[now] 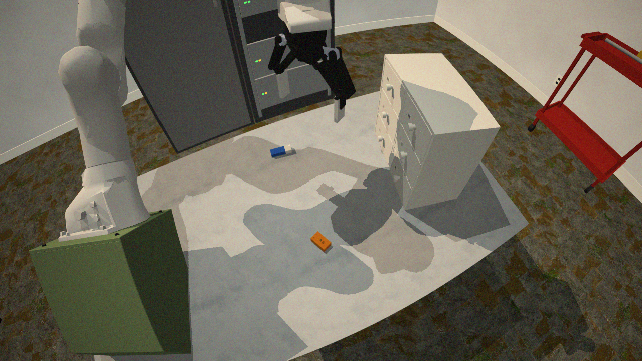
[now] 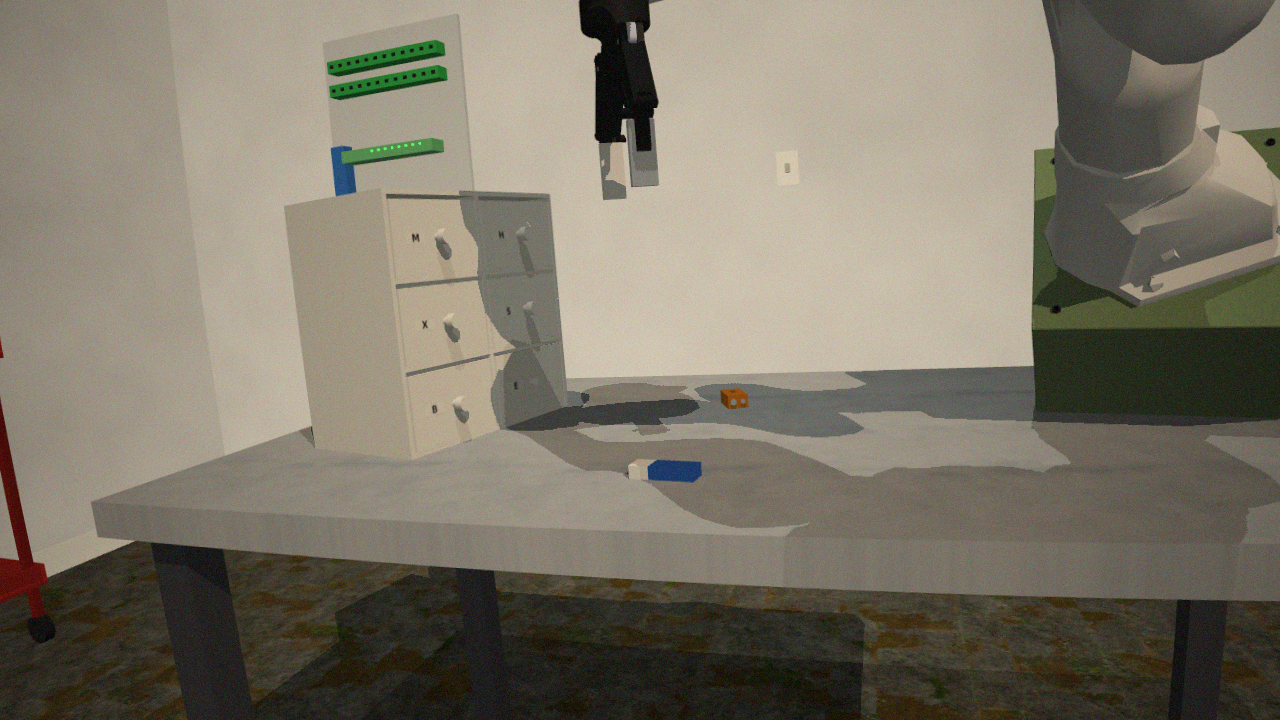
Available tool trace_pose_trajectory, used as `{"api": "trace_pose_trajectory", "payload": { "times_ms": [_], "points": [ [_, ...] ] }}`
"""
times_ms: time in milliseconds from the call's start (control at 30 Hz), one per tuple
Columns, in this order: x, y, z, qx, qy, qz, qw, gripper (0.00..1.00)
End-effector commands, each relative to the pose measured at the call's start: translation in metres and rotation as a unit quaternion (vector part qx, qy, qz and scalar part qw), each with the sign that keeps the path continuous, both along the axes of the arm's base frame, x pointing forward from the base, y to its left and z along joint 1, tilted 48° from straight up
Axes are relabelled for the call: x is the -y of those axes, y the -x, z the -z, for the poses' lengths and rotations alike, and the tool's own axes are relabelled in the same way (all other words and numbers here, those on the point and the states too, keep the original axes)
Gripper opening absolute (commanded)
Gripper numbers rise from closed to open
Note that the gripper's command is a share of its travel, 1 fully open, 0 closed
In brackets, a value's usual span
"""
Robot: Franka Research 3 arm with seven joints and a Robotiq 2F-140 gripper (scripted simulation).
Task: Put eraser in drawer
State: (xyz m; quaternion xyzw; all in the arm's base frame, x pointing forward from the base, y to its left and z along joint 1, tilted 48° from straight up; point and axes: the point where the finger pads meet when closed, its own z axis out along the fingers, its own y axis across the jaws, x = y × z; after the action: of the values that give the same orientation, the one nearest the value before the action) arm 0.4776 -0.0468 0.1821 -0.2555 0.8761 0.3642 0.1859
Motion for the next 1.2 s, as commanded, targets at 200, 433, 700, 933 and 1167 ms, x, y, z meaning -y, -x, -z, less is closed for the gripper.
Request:
{"api": "trace_pose_trajectory", "payload": {
  "times_ms": [200,433,700,933,1167],
  "points": [
    [-0.008,-0.001,-0.006,0.133,0.024,-0.118,0.984,1.00],
    [-0.017,-0.002,-0.014,0.208,0.039,-0.186,0.959,1.00],
    [-0.024,-0.004,-0.021,0.272,0.051,-0.244,0.929,1.00],
    [-0.033,-0.005,-0.029,0.343,0.065,-0.309,0.885,1.00],
    [-0.040,-0.006,-0.034,0.392,0.074,-0.353,0.846,1.00]
  ]
}}
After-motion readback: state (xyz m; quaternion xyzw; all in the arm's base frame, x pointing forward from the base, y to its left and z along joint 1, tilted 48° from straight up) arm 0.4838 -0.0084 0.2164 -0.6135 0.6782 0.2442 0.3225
